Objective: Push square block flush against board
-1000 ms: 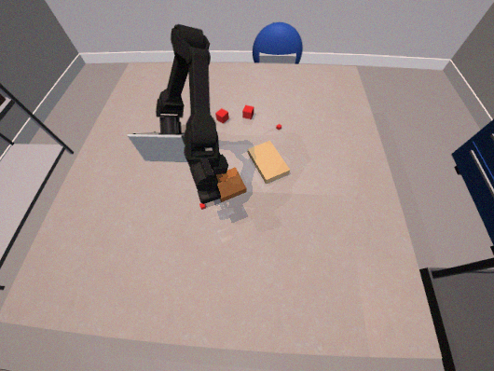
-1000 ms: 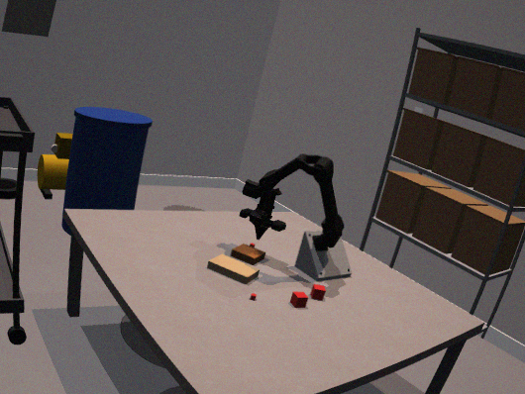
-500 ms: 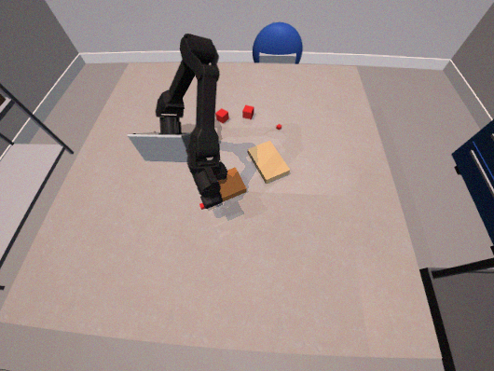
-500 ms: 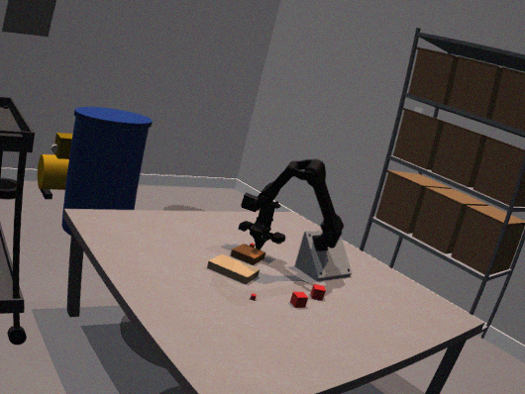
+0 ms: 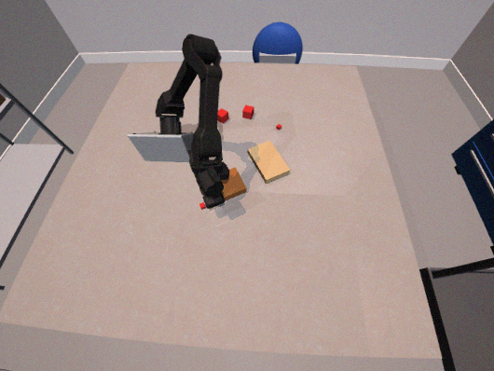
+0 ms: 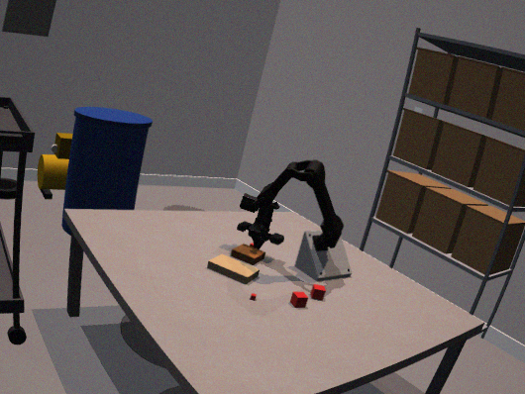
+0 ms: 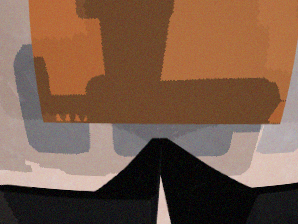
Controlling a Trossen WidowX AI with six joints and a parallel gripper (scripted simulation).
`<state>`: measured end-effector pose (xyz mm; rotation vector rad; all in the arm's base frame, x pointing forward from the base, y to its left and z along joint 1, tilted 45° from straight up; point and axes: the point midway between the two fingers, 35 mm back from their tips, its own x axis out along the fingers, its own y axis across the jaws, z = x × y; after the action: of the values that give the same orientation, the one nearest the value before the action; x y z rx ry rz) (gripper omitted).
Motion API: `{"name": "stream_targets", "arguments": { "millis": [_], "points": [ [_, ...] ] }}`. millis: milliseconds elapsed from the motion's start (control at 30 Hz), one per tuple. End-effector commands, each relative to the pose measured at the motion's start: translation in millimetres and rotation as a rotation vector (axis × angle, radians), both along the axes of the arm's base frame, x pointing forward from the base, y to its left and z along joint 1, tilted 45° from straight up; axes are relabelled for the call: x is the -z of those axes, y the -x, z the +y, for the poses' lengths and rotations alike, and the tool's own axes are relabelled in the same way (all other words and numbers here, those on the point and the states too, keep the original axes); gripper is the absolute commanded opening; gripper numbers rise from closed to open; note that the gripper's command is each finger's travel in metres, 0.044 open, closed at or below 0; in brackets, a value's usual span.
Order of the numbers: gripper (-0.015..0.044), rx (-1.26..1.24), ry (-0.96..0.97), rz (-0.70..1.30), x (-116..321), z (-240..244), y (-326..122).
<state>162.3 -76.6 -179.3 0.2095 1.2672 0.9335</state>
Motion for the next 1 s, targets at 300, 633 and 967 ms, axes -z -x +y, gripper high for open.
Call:
{"name": "stream_targets", "arguments": {
  "millis": [300,633,967],
  "points": [
    [0.0,0.005,0.006,-0.007,-3.2,0.1,-10.9],
    [0.0,0.006,0.008,-0.007,-5.4,1.7,-17.5],
    [0.0,0.006,0.008,-0.007,-7.6,3.6,-24.1]
  ]
}}
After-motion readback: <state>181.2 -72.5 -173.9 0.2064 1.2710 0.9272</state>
